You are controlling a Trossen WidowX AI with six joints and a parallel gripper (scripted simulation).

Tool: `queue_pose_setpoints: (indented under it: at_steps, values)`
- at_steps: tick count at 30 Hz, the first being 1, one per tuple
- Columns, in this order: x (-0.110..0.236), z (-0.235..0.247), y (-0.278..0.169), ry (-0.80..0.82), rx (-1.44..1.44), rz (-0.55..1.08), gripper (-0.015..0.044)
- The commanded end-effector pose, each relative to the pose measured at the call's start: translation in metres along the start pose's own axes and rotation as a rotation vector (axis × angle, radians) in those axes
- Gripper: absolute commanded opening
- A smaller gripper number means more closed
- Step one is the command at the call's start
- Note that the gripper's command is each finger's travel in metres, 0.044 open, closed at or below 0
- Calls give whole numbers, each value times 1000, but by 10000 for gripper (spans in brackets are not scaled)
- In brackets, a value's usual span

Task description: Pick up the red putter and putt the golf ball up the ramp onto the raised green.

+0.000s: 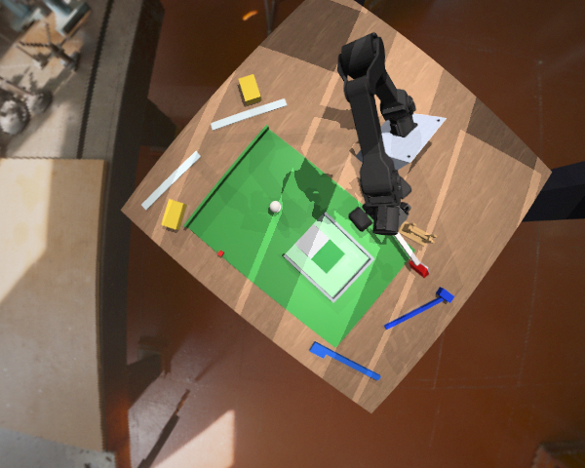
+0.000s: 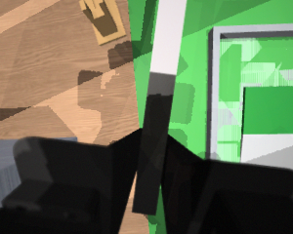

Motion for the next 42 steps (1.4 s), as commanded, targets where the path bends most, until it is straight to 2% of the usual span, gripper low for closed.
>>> queue_pose_setpoints:
  at_steps: [1, 19, 36, 42]
  values:
    - [12, -8, -25, -20, -138, 6, 0]
    - [48, -11, -142, -83, -736, 75, 0]
    - [78, 32, -242, -161, -1300, 182, 0]
    - [84, 45, -260, -181, -1415, 210, 0]
Point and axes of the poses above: the point midway between the two fingers, 35 mm back from their tips, its own x axis back along the fingers, its own z axis across the jaws, y = z × x, the point moved 10 cm from there along x, back along the fingers, and after that the axes turned 13 degrees about x, right-handed, at the moved point
